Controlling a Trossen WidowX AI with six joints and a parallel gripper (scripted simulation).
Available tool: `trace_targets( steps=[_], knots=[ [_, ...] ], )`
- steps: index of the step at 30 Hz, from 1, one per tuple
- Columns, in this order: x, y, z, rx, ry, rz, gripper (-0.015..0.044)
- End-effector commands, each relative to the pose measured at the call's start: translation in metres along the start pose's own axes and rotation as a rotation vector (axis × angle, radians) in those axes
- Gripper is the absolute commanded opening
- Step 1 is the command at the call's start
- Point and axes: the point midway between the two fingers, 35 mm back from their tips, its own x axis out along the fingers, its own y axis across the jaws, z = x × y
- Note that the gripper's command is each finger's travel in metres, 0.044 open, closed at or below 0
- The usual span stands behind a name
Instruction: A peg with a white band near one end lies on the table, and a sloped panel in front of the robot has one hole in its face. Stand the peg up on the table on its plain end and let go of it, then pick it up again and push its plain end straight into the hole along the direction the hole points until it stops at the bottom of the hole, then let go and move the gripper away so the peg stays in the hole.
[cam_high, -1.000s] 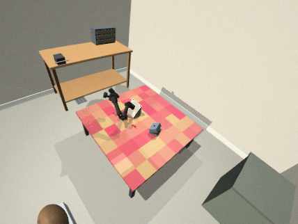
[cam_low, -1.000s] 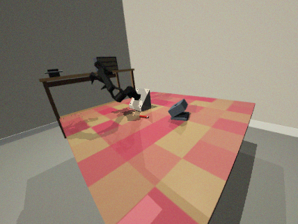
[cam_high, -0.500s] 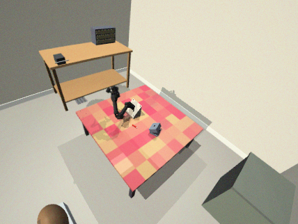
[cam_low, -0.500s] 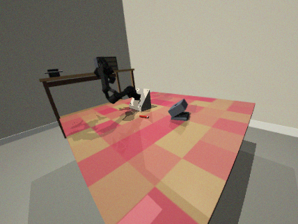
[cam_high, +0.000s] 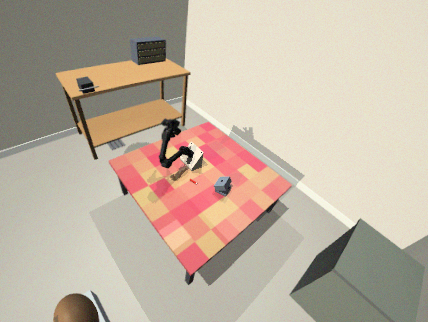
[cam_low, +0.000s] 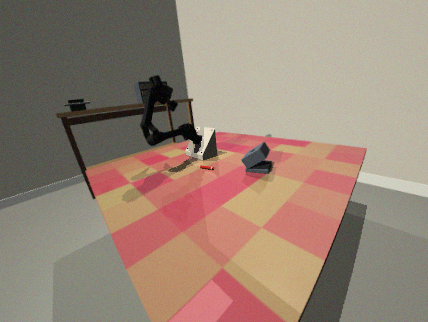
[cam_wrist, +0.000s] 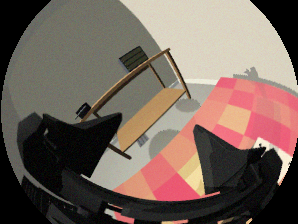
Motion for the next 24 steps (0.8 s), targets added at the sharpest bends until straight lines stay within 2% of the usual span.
trace_targets(
  steps=[1, 13, 24],
  knots=[
    [-0.003, -0.016, 0.028, 0.028, -0.101, -0.071, 0.044],
    [-0.038, -0.081, 0.101, 0.136, -0.392, -0.329, 0.044],
    [-0.086, -0.143, 0.134, 0.248, -0.576, -0.536, 0.044]
  ],
)
